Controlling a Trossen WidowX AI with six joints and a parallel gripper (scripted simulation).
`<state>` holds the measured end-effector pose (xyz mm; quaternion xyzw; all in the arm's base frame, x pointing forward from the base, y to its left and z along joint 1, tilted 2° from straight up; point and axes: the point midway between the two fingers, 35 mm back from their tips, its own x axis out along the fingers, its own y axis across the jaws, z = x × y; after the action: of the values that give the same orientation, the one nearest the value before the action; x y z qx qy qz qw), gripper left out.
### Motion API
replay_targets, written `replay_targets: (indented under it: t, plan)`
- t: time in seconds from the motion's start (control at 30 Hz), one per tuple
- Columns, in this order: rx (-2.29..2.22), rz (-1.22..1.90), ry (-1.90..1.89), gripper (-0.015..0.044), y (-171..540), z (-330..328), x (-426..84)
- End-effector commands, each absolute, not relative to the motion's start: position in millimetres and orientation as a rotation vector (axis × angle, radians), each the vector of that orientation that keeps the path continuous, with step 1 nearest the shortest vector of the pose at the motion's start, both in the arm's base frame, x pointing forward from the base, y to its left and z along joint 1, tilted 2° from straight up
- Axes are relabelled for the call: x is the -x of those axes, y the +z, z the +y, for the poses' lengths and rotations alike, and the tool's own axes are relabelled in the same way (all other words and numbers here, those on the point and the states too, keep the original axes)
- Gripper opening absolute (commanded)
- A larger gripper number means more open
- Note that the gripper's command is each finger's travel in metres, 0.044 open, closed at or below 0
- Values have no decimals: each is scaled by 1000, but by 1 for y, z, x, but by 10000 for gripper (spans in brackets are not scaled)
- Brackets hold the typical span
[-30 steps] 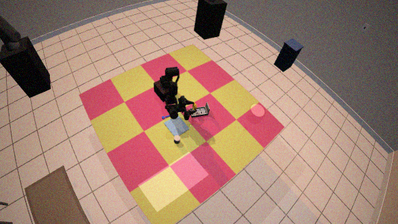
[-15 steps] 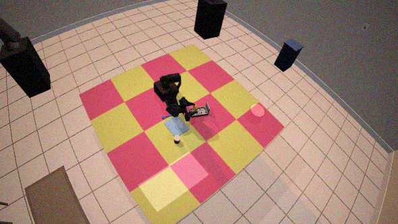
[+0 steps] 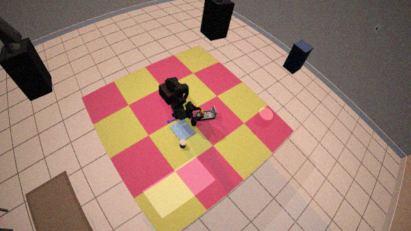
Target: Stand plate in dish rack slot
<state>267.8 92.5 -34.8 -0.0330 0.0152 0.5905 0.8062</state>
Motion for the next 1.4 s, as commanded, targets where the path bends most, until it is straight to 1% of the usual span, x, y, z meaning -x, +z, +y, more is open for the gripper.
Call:
replay_targets:
  t: [0.0, 0.33, 0.83, 1.07, 1.37]
  plan:
    - [75, 29, 1263, 0, -34, 92, -269]
    - [74, 30, 1263, 0, -33, 92, -268]
    - [77, 27, 1263, 394, -33, 92, -269]
    - [77, 27, 1263, 400, -28, 92, -270]
    - [73, 28, 1262, 400, 42, 88, -278]
